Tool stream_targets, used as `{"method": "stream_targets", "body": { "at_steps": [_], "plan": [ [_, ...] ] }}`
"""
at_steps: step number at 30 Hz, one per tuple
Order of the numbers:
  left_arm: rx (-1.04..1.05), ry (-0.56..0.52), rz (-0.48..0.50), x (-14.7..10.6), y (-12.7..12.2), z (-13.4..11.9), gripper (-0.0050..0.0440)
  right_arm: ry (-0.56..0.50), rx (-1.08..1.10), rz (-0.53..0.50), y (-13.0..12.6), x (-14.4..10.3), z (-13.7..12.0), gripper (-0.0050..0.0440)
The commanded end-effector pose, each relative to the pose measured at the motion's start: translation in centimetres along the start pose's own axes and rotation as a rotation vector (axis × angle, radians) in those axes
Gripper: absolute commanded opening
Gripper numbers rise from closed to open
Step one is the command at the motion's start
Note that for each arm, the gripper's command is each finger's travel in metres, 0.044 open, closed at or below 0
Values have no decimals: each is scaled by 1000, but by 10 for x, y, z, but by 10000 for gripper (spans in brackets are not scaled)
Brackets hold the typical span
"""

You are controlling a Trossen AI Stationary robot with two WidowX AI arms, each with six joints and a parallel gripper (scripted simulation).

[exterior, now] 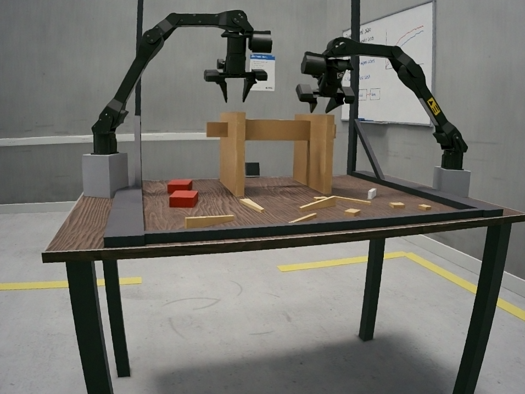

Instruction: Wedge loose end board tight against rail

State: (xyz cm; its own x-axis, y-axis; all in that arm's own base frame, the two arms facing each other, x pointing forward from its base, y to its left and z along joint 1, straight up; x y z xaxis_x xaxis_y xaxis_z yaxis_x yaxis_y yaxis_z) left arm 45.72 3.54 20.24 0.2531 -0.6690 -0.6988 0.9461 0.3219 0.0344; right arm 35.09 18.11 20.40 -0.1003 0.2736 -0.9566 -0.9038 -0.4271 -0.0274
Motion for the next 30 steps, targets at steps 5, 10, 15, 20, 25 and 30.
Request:
{"method": "stream_targets", "body": {
  "at_steps": [5, 10, 15, 20, 25, 30],
  "plan": [
    [47, -7, 47, -11, -2, 9, 248, -2, -7, -24, -1, -8, 3, 248],
    [52, -7, 49, -8, -1, 6, 248, -2, -7, -24, -1, -8, 3, 248],
    [53, -8, 53, -5, 0, 3, 248, -2, -7, -24, -1, -8, 3, 248],
    [57, -8, 56, -2, 1, 0, 248, -2, -7, -24, -1, -8, 3, 248],
    [58, -8, 57, -2, 1, 0, 0, -2, -7, -24, -1, -8, 3, 248],
    [63, -7, 60, -3, 2, 2, 0, -2, -7, -24, -1, -8, 3, 248]
  ]
}}
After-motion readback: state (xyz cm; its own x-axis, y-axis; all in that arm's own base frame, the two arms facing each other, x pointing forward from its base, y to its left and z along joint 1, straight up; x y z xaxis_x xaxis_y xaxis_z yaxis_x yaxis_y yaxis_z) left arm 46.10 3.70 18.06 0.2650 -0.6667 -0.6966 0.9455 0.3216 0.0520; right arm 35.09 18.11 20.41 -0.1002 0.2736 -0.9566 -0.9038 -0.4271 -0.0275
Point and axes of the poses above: on each arm, the point midway between the two fingers, 35 mm back from their tips, its own x axis out along the fingers, its own y axis across the jaws, z = x × y, the point moved 2 cm from there along -x, back along the fingers, and after that the axes turned 4 degrees about x, right-handed, at the moved point
